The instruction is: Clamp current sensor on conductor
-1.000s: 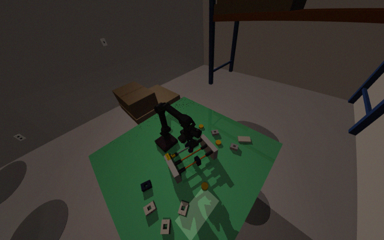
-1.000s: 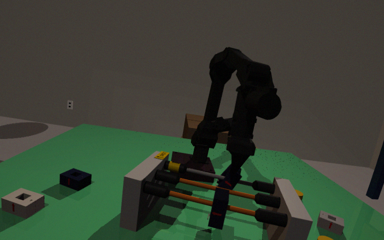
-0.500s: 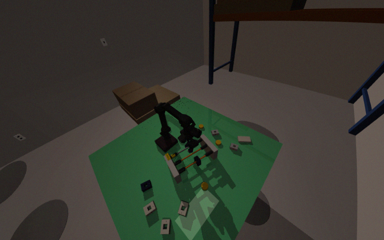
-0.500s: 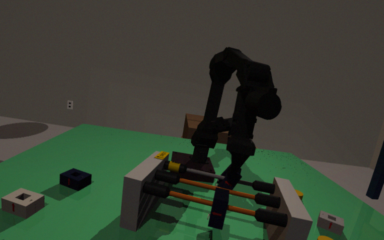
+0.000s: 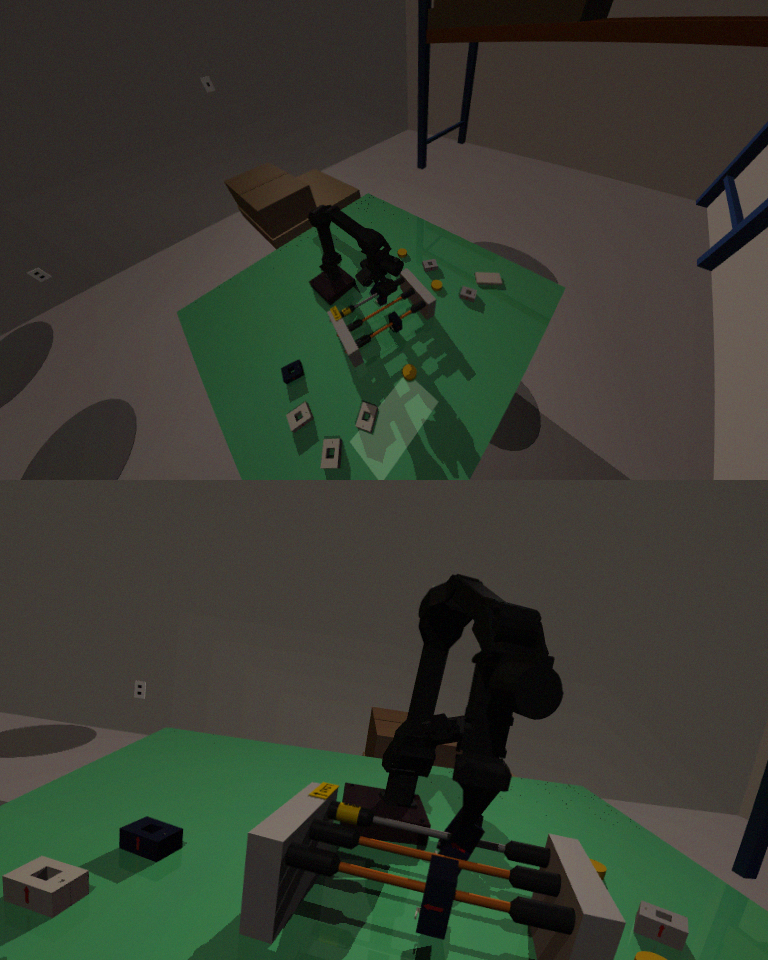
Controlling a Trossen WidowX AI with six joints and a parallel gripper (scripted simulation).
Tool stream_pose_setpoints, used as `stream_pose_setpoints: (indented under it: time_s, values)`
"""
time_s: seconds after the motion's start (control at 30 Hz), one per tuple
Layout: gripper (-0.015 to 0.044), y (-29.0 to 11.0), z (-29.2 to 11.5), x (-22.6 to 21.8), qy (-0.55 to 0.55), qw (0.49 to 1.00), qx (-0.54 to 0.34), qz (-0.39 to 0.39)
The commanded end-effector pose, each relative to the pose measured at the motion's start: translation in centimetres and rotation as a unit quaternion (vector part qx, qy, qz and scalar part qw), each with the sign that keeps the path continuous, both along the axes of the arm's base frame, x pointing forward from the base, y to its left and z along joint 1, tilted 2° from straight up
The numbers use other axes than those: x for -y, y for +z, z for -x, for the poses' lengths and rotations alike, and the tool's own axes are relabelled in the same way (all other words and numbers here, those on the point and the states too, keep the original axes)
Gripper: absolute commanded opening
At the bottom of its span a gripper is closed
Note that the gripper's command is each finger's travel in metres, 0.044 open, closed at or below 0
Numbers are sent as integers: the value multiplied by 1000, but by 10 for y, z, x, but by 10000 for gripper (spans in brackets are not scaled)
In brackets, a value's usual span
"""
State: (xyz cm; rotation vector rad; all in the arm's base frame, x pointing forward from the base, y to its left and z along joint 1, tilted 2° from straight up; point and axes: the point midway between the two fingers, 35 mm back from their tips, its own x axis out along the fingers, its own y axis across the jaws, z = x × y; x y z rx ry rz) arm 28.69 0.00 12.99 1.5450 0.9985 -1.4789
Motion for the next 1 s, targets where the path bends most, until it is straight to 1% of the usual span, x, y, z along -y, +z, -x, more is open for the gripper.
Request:
stream_pose_setpoints:
  time_s: [0.0, 0.2, 0.43, 0.5, 0.6, 0.97]
  values:
    - [289, 0, 0, 0, 0, 1000, 0, -1]
    - [440, 0, 0, 0, 0, 1000, 0, -1]
    - [440, 0, 0, 0, 0, 1000, 0, -1]
    - [440, -9, -1, -1, 0, 1000, -3, -2]
    - [440, -39, -2, -4, -2, 1000, -13, -7]
    - [440, -50, -2, -5, -2, 1000, -14, -8]
